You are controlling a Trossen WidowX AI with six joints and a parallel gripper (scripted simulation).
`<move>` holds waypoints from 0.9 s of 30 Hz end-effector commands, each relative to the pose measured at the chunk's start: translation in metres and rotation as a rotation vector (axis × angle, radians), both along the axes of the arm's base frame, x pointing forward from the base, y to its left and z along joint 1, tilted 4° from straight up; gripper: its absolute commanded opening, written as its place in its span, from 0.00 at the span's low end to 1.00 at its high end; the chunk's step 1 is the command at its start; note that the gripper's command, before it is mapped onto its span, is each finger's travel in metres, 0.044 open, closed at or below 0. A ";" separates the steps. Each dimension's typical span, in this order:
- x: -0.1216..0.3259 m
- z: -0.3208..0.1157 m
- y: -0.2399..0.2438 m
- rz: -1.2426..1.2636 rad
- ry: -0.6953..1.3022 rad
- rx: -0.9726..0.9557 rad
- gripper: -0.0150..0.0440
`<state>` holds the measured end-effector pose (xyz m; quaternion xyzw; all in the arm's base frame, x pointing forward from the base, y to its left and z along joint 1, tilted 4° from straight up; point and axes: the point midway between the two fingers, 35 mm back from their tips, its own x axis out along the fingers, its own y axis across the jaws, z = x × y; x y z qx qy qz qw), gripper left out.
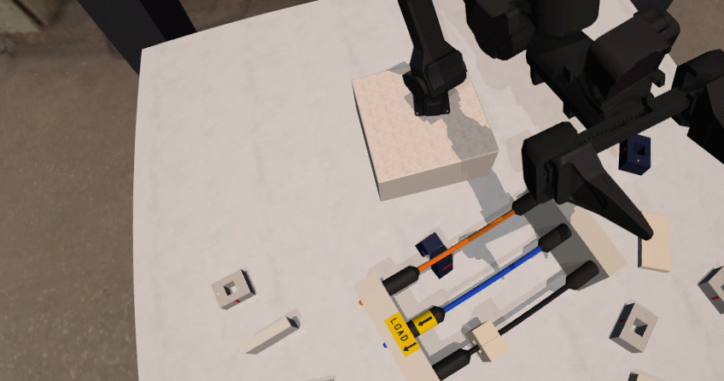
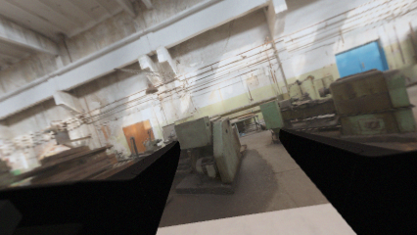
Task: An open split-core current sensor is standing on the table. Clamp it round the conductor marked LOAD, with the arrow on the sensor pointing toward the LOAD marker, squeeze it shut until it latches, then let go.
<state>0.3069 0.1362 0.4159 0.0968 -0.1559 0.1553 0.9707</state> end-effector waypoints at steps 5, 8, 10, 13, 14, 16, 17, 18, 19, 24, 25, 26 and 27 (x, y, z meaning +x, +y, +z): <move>0.013 -0.070 -0.104 -0.245 0.193 -0.161 1.00; 0.009 -0.092 -0.134 -0.313 0.261 -0.186 1.00; 0.009 -0.093 -0.136 -0.318 0.266 -0.187 1.00; 0.009 -0.093 -0.136 -0.318 0.266 -0.187 1.00; 0.010 -0.095 -0.137 -0.319 0.279 -0.189 1.00; 0.023 -0.109 -0.142 -0.327 0.384 -0.202 1.00; 0.031 -0.120 -0.147 -0.333 0.465 -0.210 1.00; 0.038 -0.131 -0.151 -0.339 0.546 -0.218 1.00; 0.044 -0.143 -0.156 -0.343 0.627 -0.225 1.00; 0.058 -0.202 -0.179 -0.358 1.036 -0.246 1.00; 0.058 -0.213 -0.184 -0.358 1.118 -0.248 1.00; 0.057 -0.224 -0.189 -0.358 1.200 -0.249 1.00; 0.055 -0.234 -0.193 -0.357 1.283 -0.248 1.00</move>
